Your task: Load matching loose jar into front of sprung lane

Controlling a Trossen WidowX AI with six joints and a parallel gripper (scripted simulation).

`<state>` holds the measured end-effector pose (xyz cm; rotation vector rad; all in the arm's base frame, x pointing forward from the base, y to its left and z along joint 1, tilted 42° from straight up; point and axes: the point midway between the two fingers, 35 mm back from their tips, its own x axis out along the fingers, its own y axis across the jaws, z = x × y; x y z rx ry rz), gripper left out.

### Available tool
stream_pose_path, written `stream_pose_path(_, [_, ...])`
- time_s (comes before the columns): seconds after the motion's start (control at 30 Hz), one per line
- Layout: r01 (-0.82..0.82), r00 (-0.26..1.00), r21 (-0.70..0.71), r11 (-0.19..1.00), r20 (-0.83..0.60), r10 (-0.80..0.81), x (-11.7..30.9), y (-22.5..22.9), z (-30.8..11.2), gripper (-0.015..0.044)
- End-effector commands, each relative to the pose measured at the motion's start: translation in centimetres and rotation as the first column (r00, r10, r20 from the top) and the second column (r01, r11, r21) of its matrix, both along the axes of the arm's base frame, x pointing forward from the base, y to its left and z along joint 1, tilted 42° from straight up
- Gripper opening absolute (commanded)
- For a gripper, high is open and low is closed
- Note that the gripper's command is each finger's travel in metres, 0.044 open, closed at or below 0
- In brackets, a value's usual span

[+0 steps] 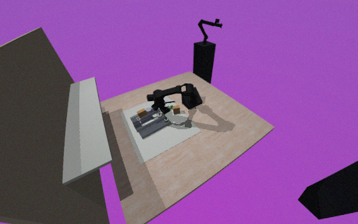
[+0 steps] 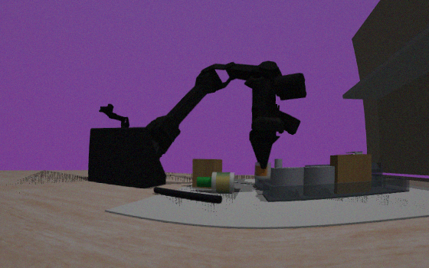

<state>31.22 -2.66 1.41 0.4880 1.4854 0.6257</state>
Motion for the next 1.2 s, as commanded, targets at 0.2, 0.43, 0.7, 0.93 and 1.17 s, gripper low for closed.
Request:
stream_pose_path(0.2, [0.012,1.0,0.006,1.0,0.025,-0.012,1.1,-0.1,0.5,0.0])
stream_pose_path(0.43, [0.012,1.0,0.006,1.0,0.025,-0.012,1.3,-0.1,0.6,0.0])
stream_pose_path(0.7, [0.012,1.0,0.006,1.0,0.025,-0.012,1.6,-0.1,0.8,0.0])
stream_pose_path(0.93, [0.012,1.0,0.006,1.0,0.025,-0.012,1.8,-0.1,0.9,0.0])
stream_pose_path(1.17, [0.011,1.0,0.006,1.0,0.025,-0.012,2.1,-0.1,0.9,0.0])
